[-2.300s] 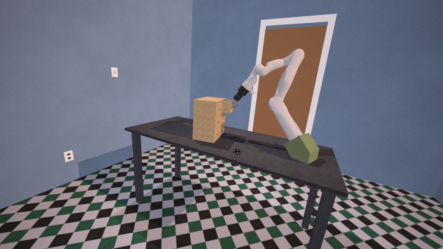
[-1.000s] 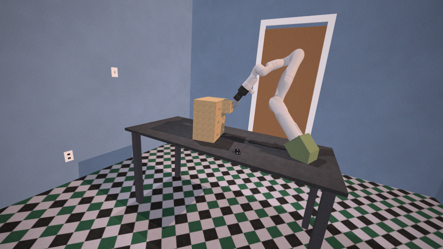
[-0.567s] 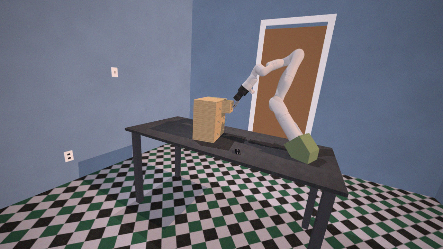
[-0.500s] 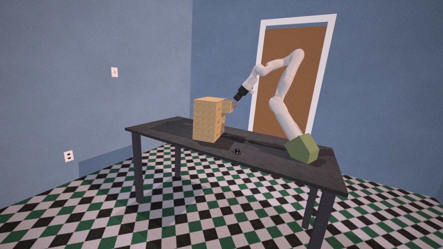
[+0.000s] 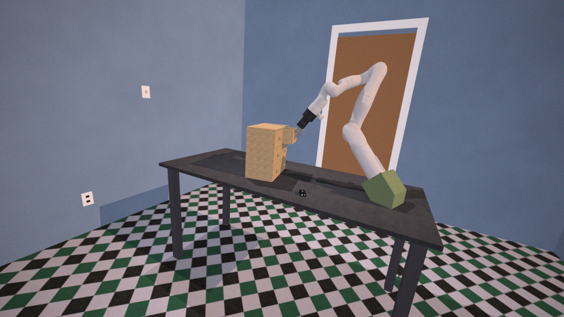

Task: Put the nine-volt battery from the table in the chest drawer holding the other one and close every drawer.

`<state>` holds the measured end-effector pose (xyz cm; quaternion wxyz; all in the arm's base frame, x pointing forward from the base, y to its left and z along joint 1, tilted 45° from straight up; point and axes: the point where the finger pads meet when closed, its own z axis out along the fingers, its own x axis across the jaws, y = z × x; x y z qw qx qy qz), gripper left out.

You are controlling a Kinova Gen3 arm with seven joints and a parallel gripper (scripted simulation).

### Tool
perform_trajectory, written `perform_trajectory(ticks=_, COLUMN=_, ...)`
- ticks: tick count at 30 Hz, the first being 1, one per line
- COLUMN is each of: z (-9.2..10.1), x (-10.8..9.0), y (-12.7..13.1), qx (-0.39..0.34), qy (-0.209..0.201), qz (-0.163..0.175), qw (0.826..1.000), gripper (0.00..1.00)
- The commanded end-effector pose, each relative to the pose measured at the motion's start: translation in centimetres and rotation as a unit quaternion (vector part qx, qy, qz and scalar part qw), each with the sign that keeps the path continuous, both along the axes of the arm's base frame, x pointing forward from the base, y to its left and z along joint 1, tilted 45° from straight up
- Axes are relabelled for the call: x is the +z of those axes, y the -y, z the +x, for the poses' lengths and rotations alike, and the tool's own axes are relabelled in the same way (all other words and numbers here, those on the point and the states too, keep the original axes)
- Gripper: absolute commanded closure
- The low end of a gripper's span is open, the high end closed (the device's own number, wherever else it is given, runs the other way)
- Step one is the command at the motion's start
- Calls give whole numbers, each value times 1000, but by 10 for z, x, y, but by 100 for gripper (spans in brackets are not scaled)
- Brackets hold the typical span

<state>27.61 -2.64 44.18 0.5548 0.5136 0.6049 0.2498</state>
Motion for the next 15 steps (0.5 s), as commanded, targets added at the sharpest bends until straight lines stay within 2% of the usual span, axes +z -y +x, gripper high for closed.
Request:
perform_trajectory(ticks=1, z=1, x=1, y=0, qx=0, qy=0, qz=0, qw=1000, gripper=63)
perform_trajectory(ticks=15, z=3, x=3, y=-1, qx=0, qy=0, qz=0, qw=1000, gripper=63)
